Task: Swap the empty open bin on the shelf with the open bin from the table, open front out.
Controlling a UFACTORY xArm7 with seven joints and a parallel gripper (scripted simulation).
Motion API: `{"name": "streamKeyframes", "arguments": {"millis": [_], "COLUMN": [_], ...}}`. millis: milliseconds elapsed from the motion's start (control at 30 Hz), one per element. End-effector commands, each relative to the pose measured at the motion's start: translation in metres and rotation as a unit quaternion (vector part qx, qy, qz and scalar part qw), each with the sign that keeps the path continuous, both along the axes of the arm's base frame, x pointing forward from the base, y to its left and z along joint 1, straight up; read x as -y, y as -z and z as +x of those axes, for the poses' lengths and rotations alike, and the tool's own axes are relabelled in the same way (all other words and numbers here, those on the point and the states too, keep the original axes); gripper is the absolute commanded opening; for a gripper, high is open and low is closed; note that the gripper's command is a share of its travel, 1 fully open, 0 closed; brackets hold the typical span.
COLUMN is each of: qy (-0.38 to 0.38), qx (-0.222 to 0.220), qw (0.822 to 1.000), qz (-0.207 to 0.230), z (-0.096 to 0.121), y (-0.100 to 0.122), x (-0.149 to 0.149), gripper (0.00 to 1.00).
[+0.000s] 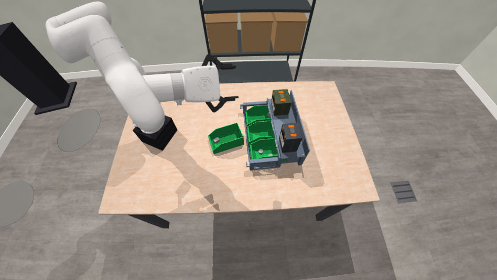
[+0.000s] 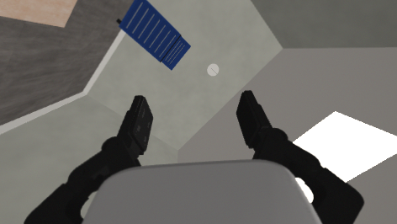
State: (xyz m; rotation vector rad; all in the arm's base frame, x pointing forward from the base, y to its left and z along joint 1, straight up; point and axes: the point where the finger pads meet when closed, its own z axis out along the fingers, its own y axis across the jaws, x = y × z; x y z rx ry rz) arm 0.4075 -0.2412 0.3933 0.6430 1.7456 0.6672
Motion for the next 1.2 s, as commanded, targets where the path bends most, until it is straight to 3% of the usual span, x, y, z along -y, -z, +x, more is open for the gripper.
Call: {"name": "streamKeyframes", "arguments": {"millis": [0, 33, 1167], "qy": [0.000, -0.012, -0.046], "qx": [0.000, -0.017, -0.069], "qw": [1.000, 1.000, 0.996], "qz": [-0.001, -0.010, -0.035], "z": [0.000, 0.004, 0.015], "y": [-0.001, 0.004, 0.023], "x": [0.000, -0.008, -0.031], "gripper": [1.00, 1.00, 1.00]}}
